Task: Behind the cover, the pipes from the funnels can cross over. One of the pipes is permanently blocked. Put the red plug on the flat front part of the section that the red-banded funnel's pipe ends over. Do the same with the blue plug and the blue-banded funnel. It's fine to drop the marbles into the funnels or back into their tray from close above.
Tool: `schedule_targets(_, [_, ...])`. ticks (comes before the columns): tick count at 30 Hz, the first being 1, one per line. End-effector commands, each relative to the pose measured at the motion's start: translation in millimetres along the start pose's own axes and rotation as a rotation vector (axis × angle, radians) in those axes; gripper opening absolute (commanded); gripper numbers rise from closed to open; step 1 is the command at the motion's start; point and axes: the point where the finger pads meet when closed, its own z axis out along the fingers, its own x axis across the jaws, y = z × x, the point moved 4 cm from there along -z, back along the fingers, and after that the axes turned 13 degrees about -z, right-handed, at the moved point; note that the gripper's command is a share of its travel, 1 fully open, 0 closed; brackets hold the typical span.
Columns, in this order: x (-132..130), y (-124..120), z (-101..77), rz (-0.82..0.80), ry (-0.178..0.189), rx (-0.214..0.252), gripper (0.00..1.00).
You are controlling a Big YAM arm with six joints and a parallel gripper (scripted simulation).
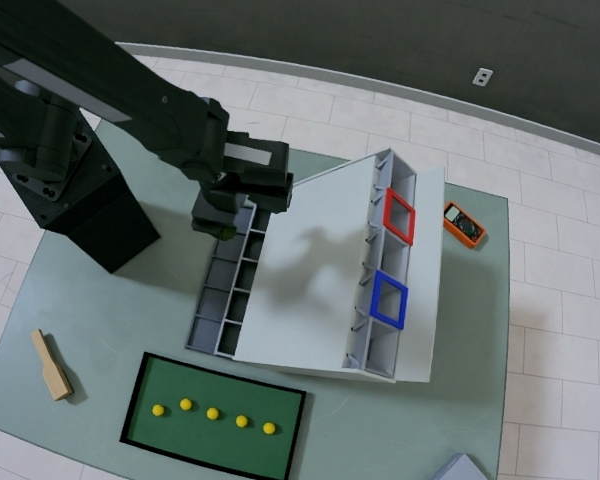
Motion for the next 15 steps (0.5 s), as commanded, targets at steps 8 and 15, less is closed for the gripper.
schedule_targets(8, [-0.5,4.9,-1.6,0.011,-0.004,-0.015,0.80])
schedule_targets(15, [-0.7,3.9,-1.5,0.003,-0.002,-0.010,0.80])
